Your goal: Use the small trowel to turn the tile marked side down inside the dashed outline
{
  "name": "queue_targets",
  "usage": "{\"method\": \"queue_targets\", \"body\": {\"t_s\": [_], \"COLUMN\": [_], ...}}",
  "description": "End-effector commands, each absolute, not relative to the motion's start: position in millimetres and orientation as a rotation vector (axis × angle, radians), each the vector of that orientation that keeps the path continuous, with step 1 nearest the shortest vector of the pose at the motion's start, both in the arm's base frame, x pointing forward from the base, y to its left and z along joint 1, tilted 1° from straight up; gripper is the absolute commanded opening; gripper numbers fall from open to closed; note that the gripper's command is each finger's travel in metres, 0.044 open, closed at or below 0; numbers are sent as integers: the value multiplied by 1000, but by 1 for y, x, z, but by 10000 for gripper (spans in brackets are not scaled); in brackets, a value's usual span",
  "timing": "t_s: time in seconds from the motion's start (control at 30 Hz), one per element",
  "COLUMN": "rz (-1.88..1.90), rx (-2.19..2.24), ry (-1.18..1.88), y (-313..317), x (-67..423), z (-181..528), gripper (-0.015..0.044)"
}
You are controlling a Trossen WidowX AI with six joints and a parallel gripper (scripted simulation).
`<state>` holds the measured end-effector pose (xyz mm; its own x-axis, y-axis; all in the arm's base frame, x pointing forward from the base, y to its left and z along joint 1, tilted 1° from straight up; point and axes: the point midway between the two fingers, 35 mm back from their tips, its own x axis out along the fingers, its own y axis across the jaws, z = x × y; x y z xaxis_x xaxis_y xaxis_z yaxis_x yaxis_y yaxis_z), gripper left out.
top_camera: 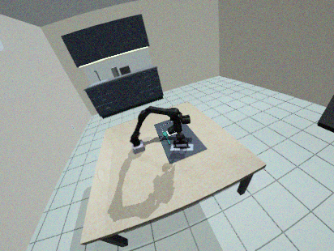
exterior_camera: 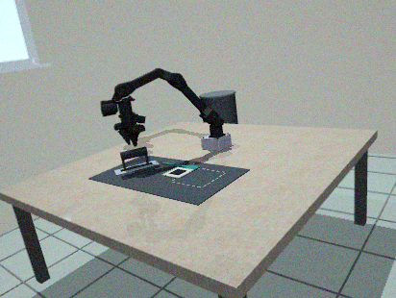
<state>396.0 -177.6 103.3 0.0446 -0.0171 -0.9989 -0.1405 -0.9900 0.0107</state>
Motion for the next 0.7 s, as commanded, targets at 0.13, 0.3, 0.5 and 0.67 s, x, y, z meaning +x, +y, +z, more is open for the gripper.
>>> {"method": "queue_targets", "body": {"t_s": [0.13, 0.3, 0.5, 0.67], "rz": [1961, 1958, 1956, 1953], "rx": [-2055, -2051, -2049, -2046], "ry": [409, 414, 418, 421], "y": [-178, -178, -178, -179], "x": [396, 396, 396, 397], "z": [103, 103, 96, 88], "gripper": [270, 270, 270, 270]}}
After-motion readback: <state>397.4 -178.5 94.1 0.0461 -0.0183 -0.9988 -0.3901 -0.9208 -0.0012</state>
